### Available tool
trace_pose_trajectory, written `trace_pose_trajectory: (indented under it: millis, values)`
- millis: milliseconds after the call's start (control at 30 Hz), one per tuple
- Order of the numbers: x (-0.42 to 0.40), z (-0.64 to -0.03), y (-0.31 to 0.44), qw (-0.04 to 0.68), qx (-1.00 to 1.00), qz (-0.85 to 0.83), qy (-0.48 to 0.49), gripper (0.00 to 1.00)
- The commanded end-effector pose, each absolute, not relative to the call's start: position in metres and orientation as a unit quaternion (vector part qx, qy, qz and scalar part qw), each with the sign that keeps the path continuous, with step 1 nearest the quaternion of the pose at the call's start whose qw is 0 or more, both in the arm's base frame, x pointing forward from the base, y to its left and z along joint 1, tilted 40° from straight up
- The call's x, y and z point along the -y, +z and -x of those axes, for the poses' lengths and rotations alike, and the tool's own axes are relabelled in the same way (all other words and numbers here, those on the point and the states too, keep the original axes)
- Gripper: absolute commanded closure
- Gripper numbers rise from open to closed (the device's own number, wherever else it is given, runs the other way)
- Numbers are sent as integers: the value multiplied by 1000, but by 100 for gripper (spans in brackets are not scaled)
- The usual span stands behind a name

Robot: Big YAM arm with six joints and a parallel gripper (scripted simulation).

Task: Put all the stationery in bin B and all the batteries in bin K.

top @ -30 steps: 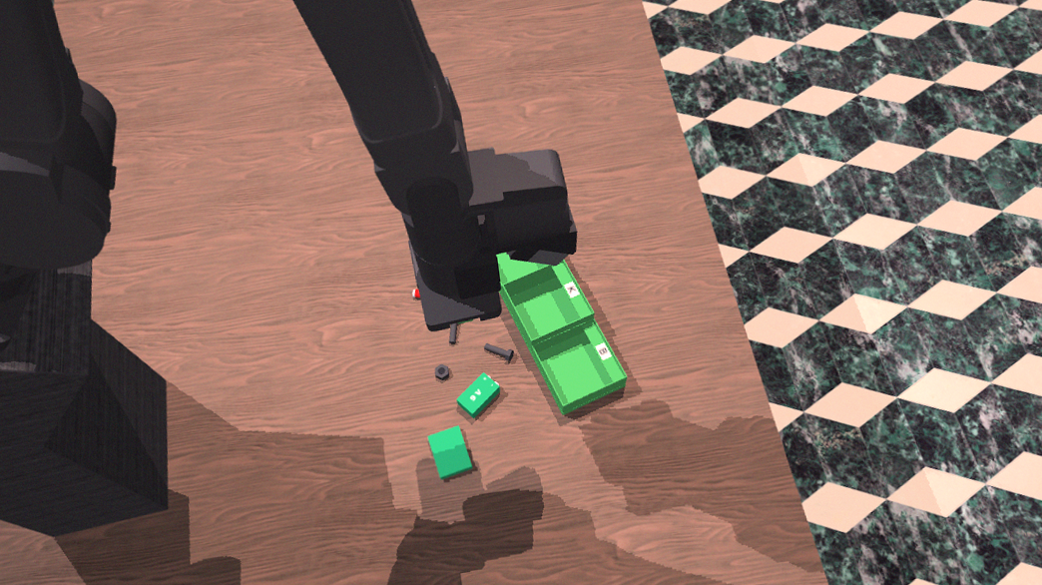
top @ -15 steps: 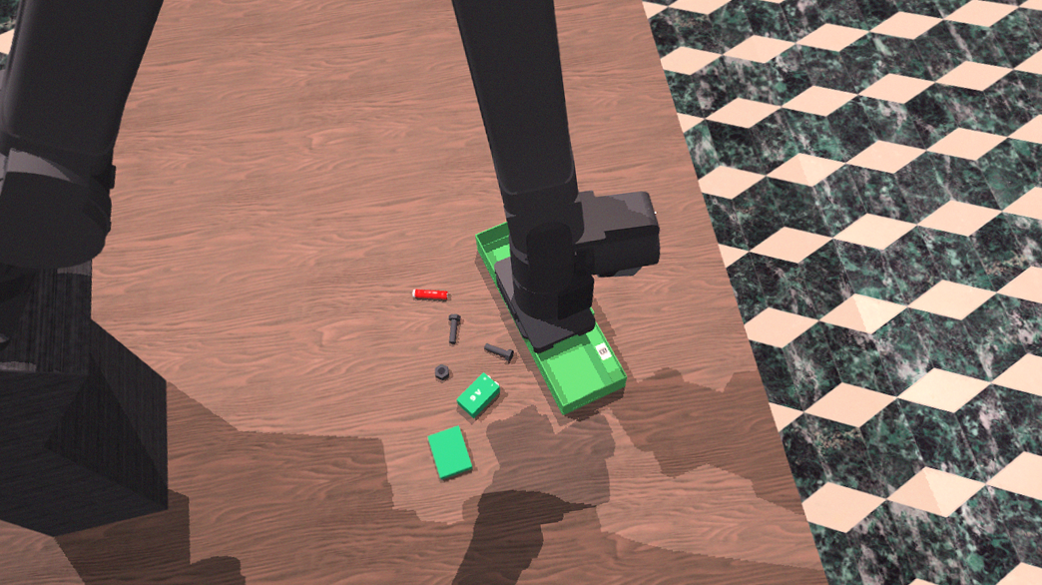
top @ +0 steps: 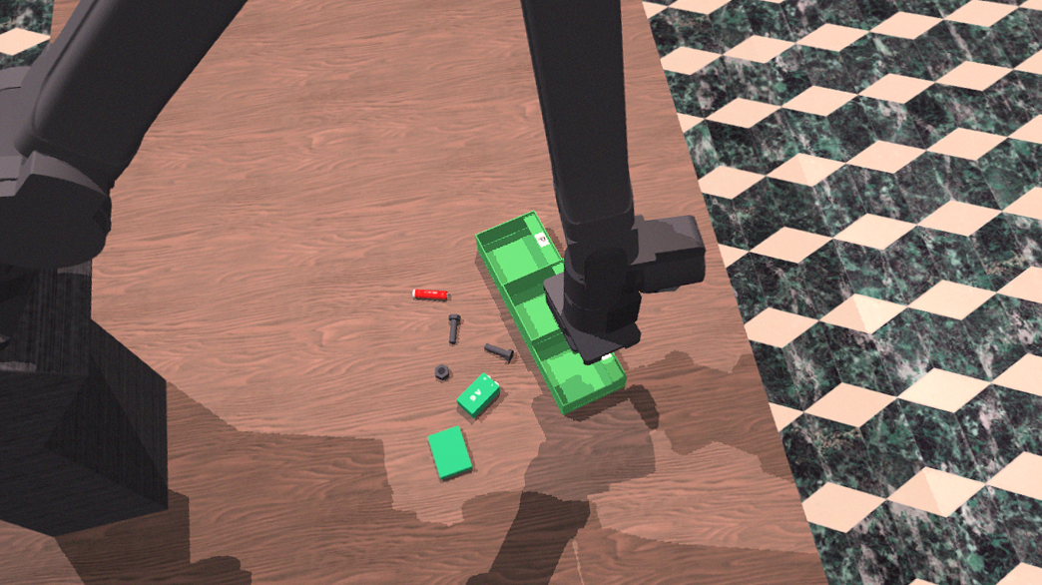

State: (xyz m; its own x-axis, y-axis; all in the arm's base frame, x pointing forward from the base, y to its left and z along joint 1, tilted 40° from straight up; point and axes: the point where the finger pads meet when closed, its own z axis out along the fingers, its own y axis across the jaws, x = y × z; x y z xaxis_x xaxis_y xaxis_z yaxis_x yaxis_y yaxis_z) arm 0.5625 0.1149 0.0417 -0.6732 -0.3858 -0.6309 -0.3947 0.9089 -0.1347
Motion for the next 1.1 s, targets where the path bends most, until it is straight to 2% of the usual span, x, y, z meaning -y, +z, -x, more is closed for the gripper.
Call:
trace_pose_trajectory:
  millis: [0,633,1067]
  values:
    - [-123,-572,36,348,-911,220,6,91]
    - [-129,-598,-1,347,-913,216,7,91]
    - [-124,-596,6,347,-913,214,6,91]
